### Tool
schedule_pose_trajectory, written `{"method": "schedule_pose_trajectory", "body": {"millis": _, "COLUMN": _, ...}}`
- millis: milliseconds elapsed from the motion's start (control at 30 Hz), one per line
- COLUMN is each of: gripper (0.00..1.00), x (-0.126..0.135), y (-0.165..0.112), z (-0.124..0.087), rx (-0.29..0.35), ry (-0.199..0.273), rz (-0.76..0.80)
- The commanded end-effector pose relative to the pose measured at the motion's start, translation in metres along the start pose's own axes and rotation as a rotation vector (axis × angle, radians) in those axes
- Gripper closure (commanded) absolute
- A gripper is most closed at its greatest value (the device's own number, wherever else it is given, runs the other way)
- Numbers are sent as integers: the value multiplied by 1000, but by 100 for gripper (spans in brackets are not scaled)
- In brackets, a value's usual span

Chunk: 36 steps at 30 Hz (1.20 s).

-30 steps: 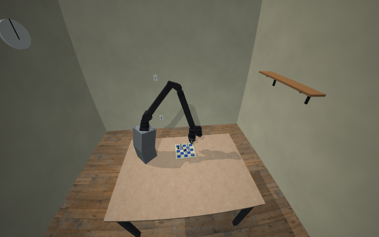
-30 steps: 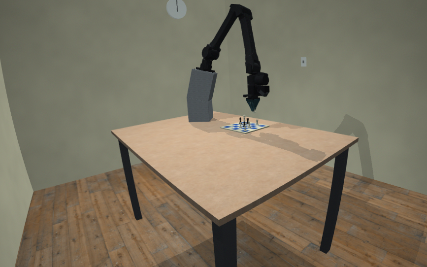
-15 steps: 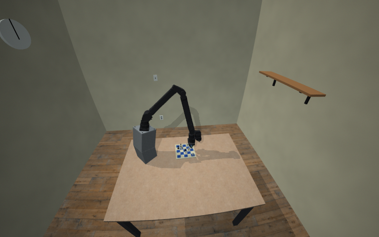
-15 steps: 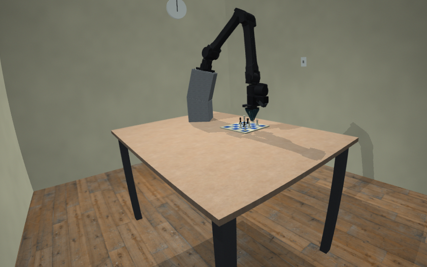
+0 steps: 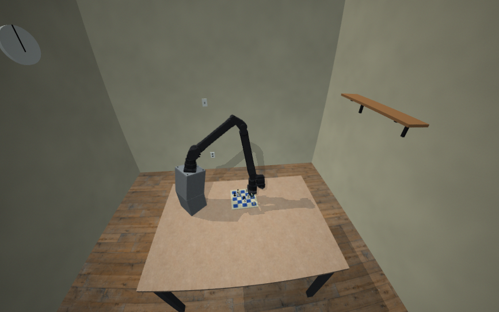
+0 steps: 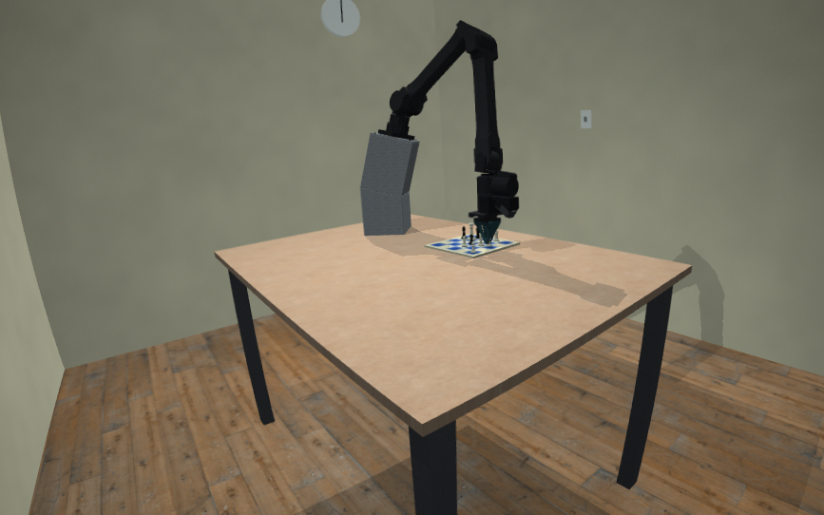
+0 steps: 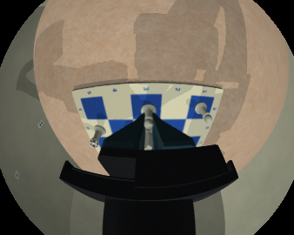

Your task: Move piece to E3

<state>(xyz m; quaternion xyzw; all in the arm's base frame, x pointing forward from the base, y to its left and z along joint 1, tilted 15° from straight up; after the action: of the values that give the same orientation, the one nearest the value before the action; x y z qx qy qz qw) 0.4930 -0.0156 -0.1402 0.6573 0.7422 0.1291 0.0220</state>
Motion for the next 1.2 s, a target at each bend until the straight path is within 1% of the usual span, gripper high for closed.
{"method": "schedule_pose_trajectory", "body": {"millis": 0, "gripper": 100, "x": 5, "y": 15, "z": -2, "rx": -39, "ry": -7, "rz": -15}}
{"method": "schedule_pose_trajectory", "body": {"millis": 67, "gripper": 100, "x": 6, "y": 4, "z": 2, "rx": -17, "ry": -4, "rz": -11}}
{"method": "schedule_pose_trajectory", "body": {"millis": 100, "gripper": 100, "x": 7, "y": 4, "z": 1, "rx": -14, "ry": -3, "rz": -10}}
{"method": "schedule_pose_trajectory", "body": {"millis": 233, "gripper": 100, "x": 6, "y": 8, "z": 0, "rx": -21, "ry": -4, "rz": -12}}
{"method": "schedule_pose_trajectory", "body": {"millis": 1167, "gripper": 100, "x": 6, "y": 8, "z": 0, "rx": -22, "ry": -5, "rz": -12}}
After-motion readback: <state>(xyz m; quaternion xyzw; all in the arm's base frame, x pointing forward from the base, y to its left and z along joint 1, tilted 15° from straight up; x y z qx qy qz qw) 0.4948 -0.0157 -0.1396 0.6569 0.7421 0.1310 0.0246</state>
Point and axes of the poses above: the point where the finger pads meet when closed, its own z axis out along the fingers, its own x axis across the jaws, y = z × x, the point moved 10 cm from there along -z, back along the fingers, and after that the axes turned 11 degrees about -z, right-handed, at the moved point
